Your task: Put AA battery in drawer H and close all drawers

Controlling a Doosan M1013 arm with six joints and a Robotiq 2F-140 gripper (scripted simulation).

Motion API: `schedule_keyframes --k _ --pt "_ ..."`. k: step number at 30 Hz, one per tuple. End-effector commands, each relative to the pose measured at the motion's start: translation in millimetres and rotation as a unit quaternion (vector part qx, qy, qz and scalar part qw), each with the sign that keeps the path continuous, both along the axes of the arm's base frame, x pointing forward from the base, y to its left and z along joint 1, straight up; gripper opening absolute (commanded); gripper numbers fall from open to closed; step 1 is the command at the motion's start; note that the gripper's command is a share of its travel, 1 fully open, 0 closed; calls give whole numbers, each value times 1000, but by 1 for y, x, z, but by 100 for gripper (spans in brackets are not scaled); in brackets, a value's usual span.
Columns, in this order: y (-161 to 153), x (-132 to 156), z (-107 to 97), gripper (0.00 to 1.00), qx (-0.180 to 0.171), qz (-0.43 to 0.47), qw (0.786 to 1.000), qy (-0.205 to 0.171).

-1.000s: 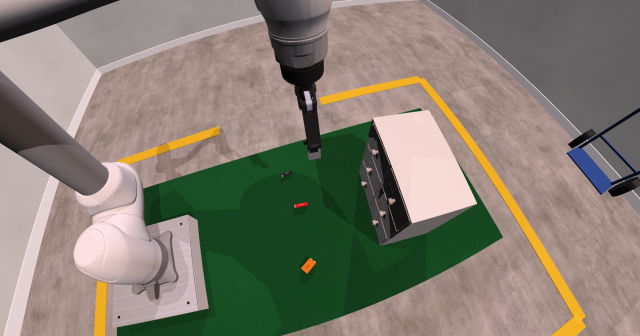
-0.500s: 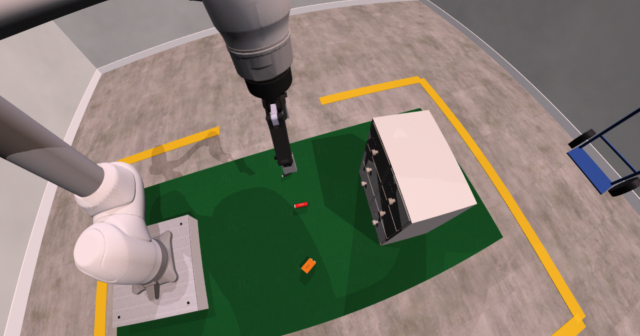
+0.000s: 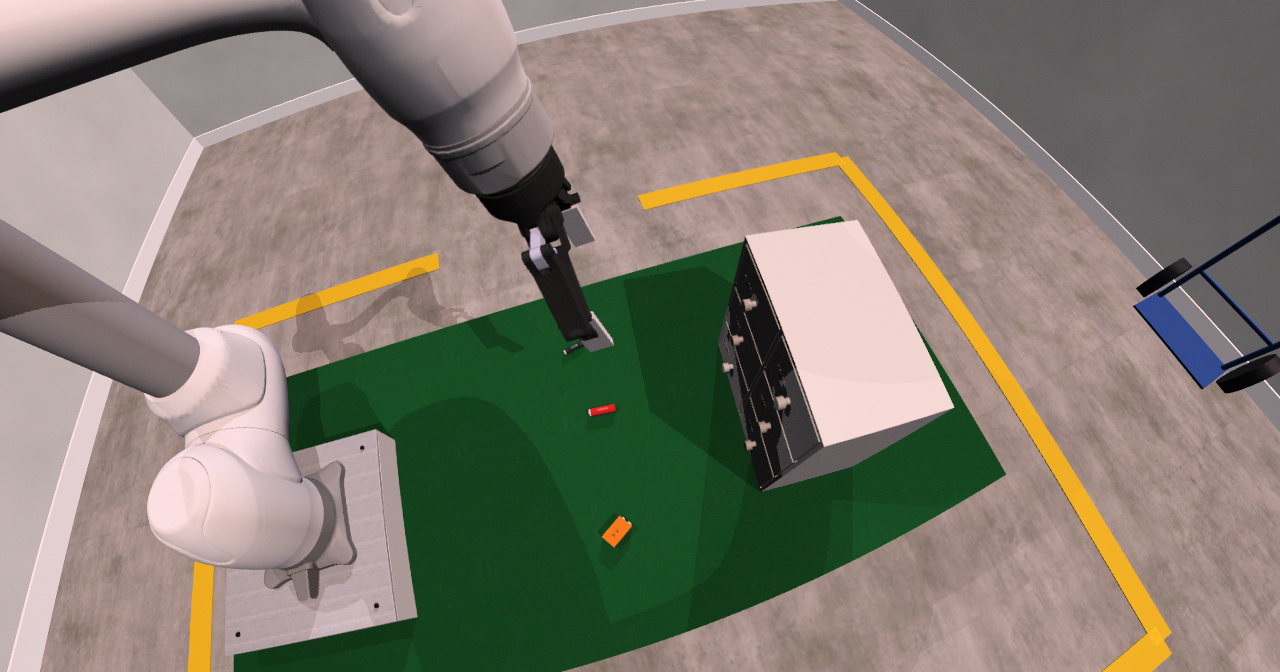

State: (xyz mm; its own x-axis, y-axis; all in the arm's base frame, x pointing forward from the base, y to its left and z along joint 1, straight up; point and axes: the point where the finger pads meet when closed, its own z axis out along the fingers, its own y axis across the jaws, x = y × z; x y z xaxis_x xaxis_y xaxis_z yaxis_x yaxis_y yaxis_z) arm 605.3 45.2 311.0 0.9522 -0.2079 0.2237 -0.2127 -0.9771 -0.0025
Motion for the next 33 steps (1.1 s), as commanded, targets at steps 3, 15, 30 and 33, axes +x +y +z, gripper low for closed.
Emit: schedule_keyframes --k 3,15,30,33 --pt "-5 20 -21 100 -28 -2 992 -122" --pt "-12 48 -49 100 -64 -2 956 -286" --pt "-15 62 -63 100 -81 -2 928 -363" --pt "-15 65 -66 100 -84 -2 922 -379"
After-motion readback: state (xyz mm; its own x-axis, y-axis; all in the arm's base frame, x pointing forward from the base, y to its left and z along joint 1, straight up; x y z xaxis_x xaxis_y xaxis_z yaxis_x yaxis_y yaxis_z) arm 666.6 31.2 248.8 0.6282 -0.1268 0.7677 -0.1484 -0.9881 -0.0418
